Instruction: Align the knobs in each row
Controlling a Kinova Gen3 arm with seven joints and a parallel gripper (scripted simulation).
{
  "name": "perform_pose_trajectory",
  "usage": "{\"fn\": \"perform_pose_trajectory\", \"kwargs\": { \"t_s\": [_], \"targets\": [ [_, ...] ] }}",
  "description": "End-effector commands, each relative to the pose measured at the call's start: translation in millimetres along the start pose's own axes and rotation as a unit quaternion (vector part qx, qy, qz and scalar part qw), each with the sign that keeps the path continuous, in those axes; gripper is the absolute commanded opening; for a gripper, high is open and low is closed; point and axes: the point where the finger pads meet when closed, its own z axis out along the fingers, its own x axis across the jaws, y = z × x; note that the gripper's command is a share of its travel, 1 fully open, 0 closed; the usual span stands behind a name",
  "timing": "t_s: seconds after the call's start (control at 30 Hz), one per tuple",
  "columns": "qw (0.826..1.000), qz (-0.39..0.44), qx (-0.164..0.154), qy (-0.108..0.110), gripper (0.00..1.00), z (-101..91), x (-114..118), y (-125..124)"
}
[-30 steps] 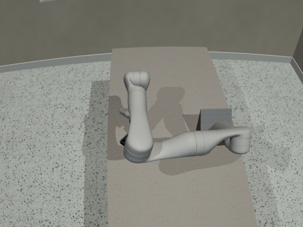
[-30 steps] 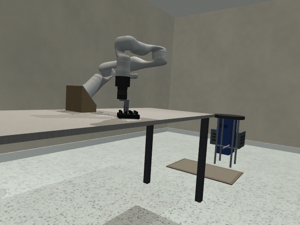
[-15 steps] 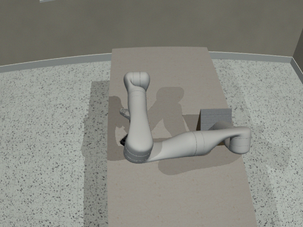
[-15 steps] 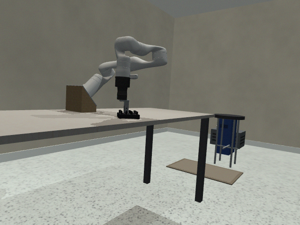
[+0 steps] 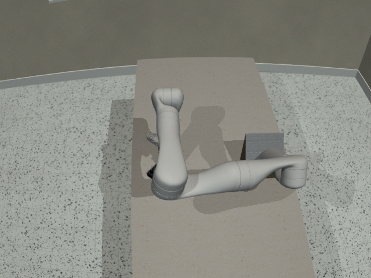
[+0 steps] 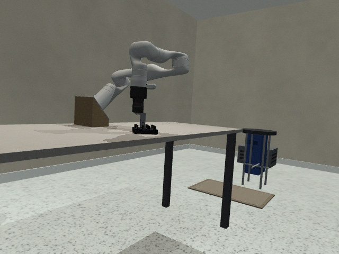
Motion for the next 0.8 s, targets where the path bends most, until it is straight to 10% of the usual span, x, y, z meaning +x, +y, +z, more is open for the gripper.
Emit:
{"fn": "perform_pose_trajectory", "kwargs": {
  "t_s": [0.0,0.77],
  "targets": [
    [1.000,0.000,0.000,0.001,0.46,-0.9,0.5,-0.1],
    [1.000,0.000,0.000,0.001,0.30,-0.9,0.5,-0.1]
  ]
}}
